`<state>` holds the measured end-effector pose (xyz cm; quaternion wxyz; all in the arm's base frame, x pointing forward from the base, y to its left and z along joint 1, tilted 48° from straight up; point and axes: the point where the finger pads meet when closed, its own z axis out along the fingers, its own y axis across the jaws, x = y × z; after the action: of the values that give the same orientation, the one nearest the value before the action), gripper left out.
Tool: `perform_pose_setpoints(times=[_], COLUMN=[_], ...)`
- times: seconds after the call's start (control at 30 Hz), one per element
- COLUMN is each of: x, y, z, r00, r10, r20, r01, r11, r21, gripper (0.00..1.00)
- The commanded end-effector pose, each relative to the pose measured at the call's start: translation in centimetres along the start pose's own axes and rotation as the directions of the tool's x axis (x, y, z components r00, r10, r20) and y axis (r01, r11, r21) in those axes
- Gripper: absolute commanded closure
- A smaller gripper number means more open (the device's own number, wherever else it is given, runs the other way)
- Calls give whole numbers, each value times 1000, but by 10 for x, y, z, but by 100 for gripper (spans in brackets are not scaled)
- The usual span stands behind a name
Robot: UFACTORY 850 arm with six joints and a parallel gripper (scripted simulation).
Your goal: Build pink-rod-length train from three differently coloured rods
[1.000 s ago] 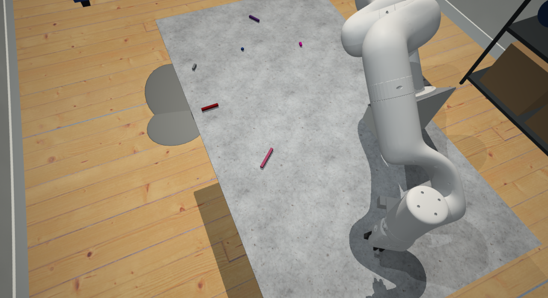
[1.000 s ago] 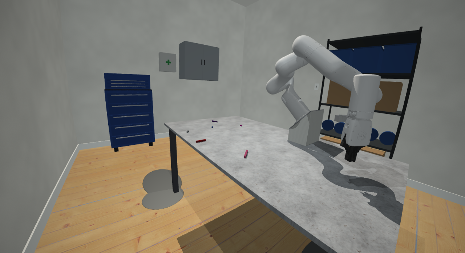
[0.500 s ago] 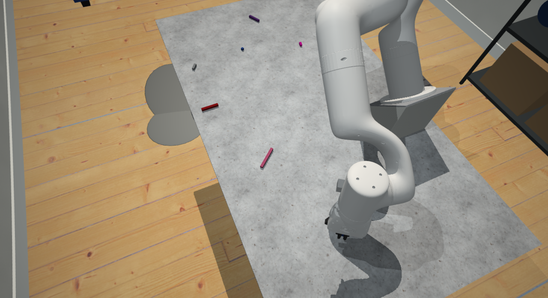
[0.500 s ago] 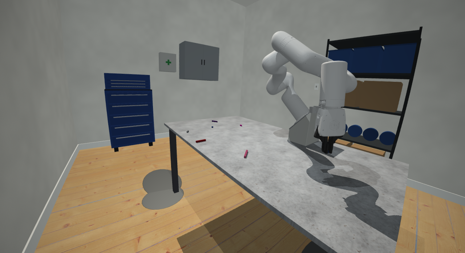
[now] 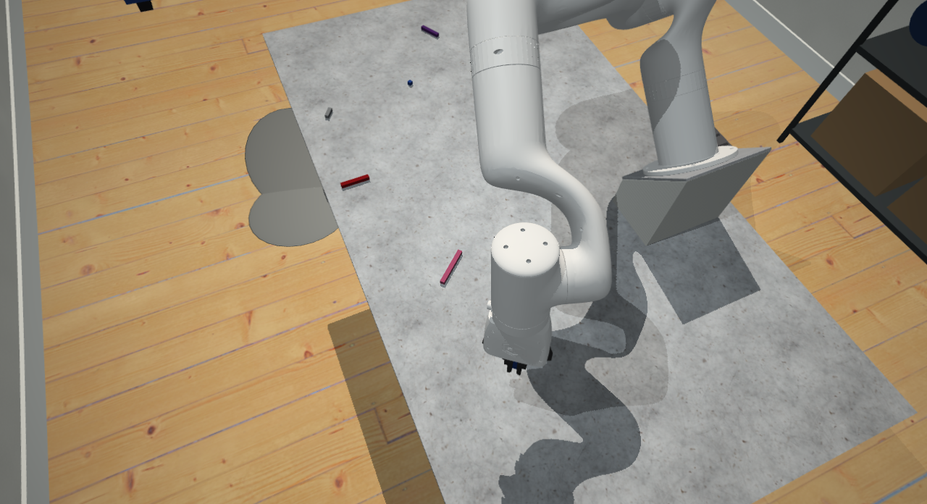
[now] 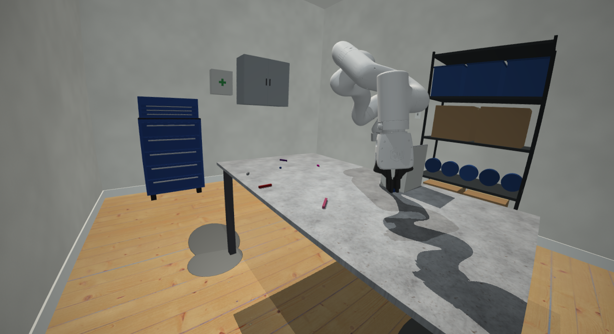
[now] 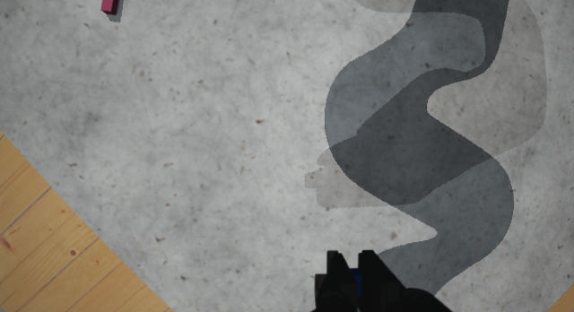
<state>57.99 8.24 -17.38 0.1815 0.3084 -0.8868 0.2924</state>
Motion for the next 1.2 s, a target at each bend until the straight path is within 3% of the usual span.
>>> perform_pose_setpoints(times=[0.0,0.4,0.47,0.5,0.97,1.03,1.07,1.17], x=[8,42,42,53,112,112,127,139], y=[-40,-132,-132,-154,-248,-248,-267,-282], z=[-10,-25,-25,-27,-36,-36,-37,-37], r00=[1000,996,996,994,984,984,981,979], r10=[24,83,83,97,165,165,179,191], r20=[15,40,40,45,64,64,67,70], r01=[-24,-82,-82,-96,-163,-163,-177,-189], r11=[1000,996,996,995,986,986,984,981], r21=[-10,-27,-27,-30,-36,-36,-36,-36], gripper=[96,96,96,96,96,96,96,96])
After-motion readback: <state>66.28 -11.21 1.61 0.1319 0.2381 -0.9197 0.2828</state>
